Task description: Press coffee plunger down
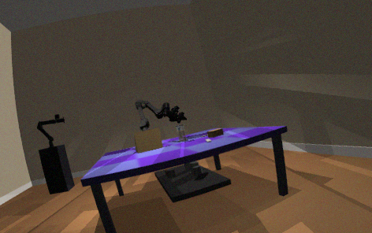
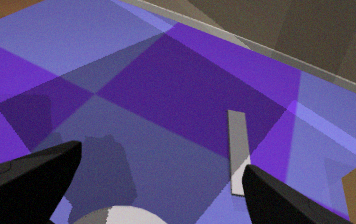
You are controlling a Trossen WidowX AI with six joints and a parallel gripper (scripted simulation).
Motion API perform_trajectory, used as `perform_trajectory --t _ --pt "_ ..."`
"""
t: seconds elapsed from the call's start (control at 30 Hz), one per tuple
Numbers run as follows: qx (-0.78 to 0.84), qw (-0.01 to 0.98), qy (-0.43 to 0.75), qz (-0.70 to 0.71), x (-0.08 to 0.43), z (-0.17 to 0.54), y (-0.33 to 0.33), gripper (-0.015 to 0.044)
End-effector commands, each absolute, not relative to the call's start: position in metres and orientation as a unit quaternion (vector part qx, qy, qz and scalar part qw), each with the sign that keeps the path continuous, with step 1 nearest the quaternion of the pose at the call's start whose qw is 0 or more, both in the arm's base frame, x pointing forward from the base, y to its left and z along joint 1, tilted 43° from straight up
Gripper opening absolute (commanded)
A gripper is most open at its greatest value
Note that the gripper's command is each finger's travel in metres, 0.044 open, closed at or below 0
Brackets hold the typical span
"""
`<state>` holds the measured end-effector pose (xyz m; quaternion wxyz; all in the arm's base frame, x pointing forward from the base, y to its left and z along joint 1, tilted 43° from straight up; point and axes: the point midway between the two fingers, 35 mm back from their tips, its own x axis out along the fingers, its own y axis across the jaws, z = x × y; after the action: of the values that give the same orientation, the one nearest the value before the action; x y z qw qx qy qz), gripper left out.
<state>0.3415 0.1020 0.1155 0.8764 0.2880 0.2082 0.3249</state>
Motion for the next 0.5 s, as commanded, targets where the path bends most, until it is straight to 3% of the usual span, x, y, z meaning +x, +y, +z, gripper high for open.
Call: perform_trajectory --t 0.0,0.47 --pt "0.287 0.879 0.205 0.321 0.343 0.117 0.100 0.0440" --pt "0.287 0.874 0.216 0.327 0.309 0.172 0.042 0.0440"
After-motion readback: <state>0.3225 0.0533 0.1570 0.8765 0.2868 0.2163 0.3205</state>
